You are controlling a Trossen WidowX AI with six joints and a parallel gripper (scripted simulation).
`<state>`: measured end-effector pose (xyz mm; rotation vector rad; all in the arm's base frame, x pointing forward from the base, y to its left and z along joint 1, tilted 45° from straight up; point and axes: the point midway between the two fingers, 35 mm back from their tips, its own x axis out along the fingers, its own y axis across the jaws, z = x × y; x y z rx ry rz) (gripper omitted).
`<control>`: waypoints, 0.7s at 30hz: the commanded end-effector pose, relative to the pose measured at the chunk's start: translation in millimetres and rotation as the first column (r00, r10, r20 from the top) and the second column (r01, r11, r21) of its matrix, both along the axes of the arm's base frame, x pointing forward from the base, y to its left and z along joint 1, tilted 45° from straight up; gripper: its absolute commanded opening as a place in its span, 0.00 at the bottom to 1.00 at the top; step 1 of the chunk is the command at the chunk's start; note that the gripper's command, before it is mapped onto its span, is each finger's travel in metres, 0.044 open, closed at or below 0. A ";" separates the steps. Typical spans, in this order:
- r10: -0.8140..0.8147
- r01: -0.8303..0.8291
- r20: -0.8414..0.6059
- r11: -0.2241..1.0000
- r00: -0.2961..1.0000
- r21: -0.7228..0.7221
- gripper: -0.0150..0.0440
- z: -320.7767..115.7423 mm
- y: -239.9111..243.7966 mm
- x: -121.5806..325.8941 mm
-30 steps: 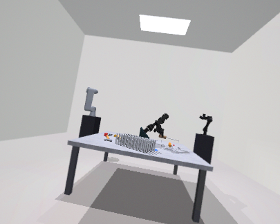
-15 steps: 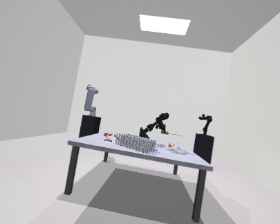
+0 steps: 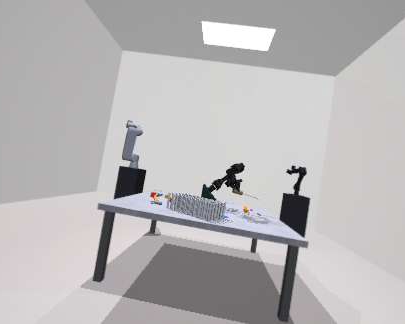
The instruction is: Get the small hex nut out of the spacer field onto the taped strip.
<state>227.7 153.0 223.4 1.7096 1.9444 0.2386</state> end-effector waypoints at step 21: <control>0.304 -0.191 0.661 0.952 0.686 -0.239 0.25 -21.2 -6.3 5.2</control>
